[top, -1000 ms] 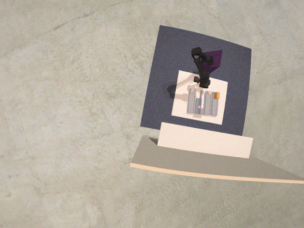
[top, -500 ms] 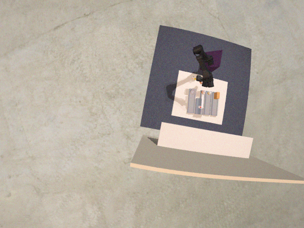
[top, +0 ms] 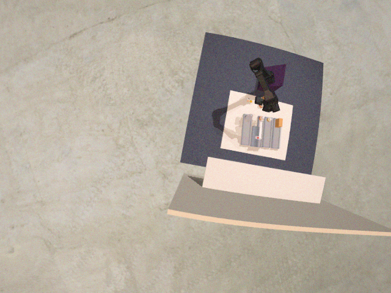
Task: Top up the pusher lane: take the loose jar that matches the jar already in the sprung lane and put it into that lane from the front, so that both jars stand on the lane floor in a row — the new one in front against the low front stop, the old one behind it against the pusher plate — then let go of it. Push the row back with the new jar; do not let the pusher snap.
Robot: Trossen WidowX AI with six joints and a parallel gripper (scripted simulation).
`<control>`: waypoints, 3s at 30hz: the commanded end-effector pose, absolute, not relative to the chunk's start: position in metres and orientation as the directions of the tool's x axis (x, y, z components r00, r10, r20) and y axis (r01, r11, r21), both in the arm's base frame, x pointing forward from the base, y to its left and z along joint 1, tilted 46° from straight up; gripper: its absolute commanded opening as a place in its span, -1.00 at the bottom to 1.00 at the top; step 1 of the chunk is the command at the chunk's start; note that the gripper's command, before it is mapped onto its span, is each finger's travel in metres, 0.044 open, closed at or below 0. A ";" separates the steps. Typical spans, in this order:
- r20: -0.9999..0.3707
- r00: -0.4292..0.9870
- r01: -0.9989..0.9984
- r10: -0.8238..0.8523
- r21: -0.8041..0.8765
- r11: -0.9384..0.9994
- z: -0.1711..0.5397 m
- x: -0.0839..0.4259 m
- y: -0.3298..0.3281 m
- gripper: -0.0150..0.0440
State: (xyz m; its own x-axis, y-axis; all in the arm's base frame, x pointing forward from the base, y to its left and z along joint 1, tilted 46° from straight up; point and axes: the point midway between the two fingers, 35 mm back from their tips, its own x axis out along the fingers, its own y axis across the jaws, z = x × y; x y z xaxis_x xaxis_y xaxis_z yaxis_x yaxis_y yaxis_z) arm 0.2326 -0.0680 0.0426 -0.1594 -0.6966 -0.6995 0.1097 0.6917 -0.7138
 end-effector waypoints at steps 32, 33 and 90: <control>-0.700 -0.161 0.046 -0.696 -0.710 0.703 -0.039 0.273 -0.092 -0.49; -0.700 -0.161 0.046 -0.696 -0.710 0.703 -0.039 0.273 -0.092 -0.49; -0.700 -0.159 0.047 -0.696 -0.710 0.703 -0.041 0.295 -0.096 -0.49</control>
State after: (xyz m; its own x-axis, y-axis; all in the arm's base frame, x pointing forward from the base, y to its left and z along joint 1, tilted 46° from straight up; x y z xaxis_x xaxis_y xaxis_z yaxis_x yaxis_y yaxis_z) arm 0.2863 -0.0944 -0.0426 -0.1780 -0.6914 -0.7002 0.0345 0.7068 -0.7066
